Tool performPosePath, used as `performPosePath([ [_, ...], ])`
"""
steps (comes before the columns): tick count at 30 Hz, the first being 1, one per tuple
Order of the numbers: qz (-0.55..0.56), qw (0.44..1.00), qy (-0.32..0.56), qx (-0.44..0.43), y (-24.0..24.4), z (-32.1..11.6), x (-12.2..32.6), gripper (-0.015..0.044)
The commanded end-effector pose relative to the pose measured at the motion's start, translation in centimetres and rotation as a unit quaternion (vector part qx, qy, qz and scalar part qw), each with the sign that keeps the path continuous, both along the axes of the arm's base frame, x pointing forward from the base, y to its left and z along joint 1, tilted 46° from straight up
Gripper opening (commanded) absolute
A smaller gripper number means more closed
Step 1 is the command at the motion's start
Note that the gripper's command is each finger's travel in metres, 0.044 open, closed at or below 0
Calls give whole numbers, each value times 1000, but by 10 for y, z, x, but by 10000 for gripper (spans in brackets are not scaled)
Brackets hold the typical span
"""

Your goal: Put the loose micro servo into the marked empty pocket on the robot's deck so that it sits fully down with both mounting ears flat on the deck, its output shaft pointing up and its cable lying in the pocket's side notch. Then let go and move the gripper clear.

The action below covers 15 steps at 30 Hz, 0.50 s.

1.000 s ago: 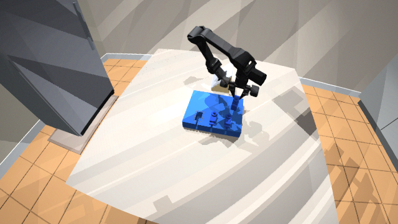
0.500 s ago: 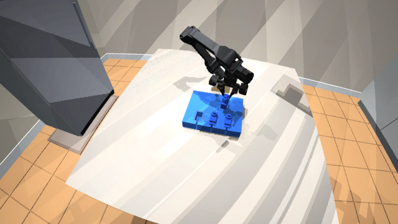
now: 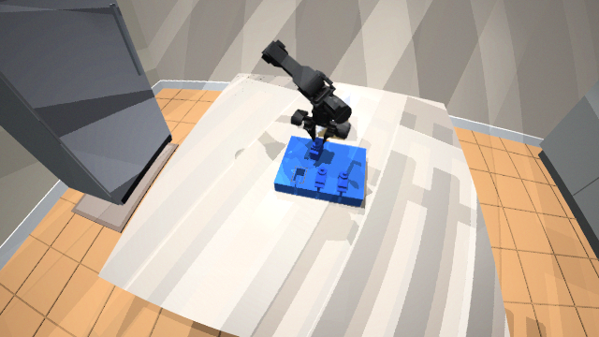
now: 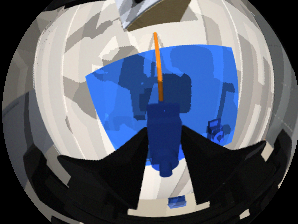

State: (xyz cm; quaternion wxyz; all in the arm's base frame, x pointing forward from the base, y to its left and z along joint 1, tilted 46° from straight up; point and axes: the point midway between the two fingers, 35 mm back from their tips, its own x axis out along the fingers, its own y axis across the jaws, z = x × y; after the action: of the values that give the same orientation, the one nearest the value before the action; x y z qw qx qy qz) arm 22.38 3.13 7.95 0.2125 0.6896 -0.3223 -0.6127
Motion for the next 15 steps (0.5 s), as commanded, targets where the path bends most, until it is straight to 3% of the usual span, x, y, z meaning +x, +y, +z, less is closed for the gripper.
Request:
performPosePath([
  [1,3,1000,1,-3,-14,14,-1,0],
  [15,-39,998,-41,-1,-34,33,-2,0],
])
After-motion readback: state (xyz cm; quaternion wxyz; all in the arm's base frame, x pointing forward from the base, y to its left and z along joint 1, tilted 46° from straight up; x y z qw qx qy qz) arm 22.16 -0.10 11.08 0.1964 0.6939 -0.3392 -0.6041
